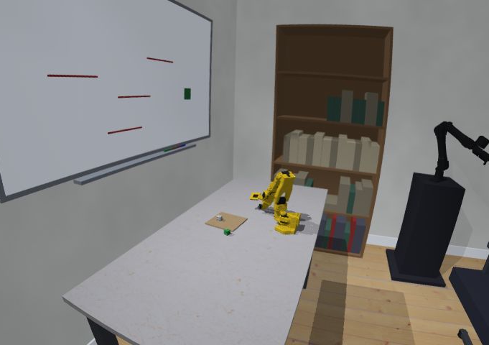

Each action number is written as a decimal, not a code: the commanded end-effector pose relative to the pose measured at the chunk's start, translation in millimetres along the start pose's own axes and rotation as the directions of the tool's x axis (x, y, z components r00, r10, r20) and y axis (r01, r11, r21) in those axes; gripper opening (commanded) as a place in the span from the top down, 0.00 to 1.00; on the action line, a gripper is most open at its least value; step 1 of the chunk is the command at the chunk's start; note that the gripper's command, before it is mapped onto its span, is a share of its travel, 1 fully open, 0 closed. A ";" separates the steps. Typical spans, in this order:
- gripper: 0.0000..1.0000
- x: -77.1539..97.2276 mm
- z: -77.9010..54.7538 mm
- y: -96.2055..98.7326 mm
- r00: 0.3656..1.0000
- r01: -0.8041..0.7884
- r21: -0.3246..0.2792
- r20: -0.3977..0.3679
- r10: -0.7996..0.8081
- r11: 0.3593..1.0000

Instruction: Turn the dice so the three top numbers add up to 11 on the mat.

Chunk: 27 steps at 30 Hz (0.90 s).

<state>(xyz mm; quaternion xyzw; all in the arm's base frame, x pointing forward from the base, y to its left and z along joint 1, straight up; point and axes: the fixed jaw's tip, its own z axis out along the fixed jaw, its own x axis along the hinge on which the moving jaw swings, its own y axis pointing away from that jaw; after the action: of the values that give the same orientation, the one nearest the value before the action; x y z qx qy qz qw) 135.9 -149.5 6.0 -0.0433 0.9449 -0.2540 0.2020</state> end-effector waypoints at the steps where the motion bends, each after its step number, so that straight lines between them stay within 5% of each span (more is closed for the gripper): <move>1: 0.98 0.8 1.9 -4.3 0.986 0.126 -0.225 -0.079 -0.147 0.966; 14: 1.00 -1.0 0.0 -5.8 0.959 0.206 -0.346 -0.114 -0.259 0.915; 27: 1.00 -17.0 -20.3 -19.1 0.928 0.253 -0.467 -0.131 -0.349 0.847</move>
<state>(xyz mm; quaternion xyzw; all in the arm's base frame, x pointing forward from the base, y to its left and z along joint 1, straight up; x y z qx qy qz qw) 133.0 -149.2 9.5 -0.1474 0.9693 -0.1666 0.1047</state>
